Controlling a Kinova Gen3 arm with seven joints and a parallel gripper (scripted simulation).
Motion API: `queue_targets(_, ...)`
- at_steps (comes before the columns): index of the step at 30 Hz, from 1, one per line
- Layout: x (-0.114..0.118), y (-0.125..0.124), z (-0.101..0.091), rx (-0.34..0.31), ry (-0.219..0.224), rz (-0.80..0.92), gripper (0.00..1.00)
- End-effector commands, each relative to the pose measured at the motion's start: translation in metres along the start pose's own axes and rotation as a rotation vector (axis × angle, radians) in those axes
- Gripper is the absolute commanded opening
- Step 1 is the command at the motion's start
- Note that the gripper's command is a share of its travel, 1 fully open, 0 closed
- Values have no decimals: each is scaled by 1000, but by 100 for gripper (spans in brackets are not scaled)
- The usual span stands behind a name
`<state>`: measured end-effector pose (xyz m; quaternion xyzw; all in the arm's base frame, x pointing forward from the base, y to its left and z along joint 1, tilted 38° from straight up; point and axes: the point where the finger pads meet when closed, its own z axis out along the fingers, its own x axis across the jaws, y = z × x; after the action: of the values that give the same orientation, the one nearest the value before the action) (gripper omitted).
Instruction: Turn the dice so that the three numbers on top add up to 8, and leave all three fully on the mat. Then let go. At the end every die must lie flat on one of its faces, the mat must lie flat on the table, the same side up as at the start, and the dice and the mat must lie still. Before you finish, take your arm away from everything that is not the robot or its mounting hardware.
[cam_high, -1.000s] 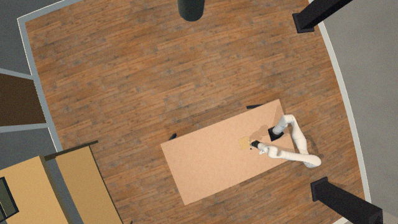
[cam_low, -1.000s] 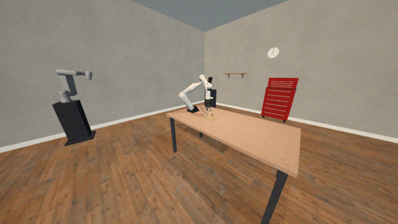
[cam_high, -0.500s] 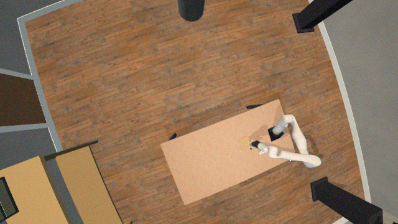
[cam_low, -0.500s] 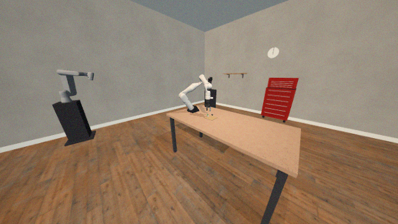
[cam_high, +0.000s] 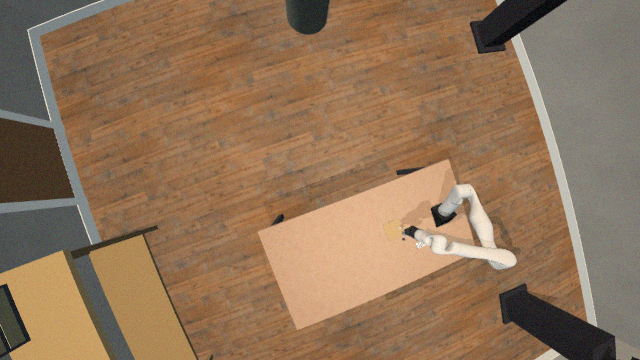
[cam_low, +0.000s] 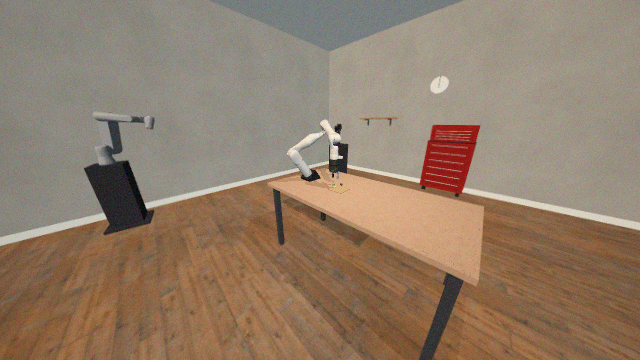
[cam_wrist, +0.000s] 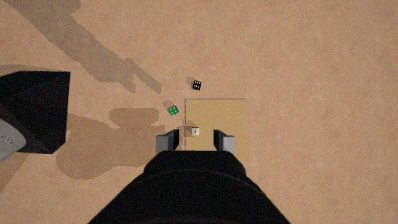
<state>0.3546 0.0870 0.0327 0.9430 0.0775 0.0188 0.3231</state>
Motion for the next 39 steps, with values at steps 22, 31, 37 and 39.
queue_targets(22,5,-23,0,1,0,334,100)
queue_targets(31,8,-37,1,1,0,567,100)
queue_targets(37,9,-47,3,2,0,764,100)
queue_targets(39,10,-49,4,2,0,798,100)
